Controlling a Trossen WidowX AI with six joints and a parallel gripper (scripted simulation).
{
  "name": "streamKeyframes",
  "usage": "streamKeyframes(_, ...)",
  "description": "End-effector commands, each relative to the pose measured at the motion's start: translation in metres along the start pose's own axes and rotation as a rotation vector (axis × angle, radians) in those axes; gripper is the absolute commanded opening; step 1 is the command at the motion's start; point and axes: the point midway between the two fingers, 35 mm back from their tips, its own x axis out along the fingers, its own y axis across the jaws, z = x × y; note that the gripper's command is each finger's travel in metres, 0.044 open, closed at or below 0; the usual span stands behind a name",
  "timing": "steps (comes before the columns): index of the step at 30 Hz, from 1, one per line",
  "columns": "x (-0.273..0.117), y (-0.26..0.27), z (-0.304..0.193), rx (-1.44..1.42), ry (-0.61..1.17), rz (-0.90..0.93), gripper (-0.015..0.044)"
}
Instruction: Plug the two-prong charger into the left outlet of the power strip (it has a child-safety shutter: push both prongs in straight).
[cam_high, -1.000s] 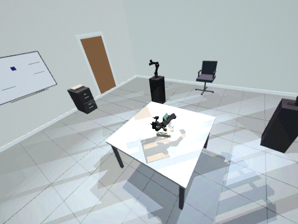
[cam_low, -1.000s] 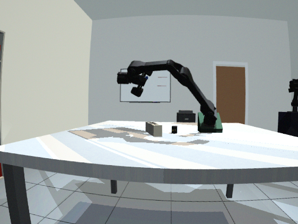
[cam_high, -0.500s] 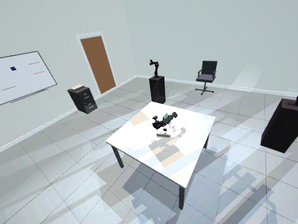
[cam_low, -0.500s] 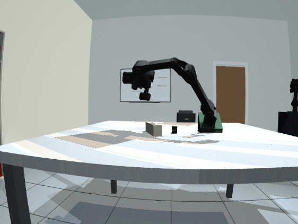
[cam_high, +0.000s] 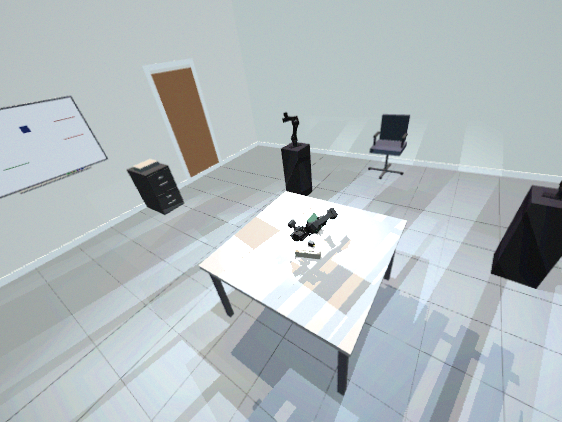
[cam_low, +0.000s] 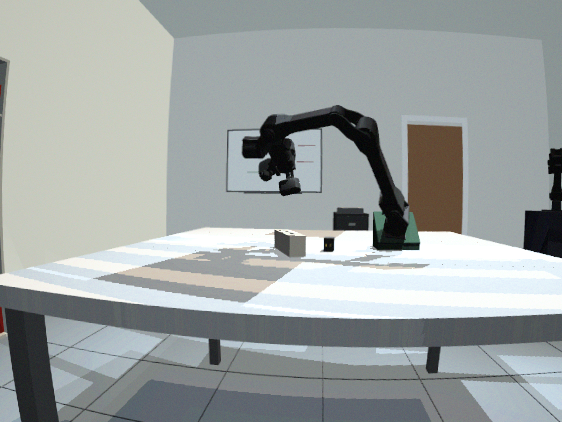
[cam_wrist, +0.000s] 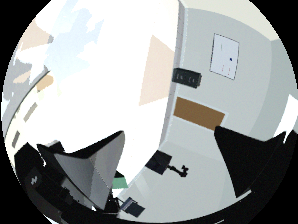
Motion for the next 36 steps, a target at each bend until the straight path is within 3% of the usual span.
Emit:
streamKeyframes(1, 0.005, 0.014, -0.007, -0.117, -0.018, 0.080, 0.0440)
streamKeyframes(18, 0.016, 0.060, -0.033, -0.501, -0.146, 0.334, 0.0440)
streamKeyframes(36, 0.019, 0.108, -0.060, -0.869, -0.405, 0.543, 0.0440)
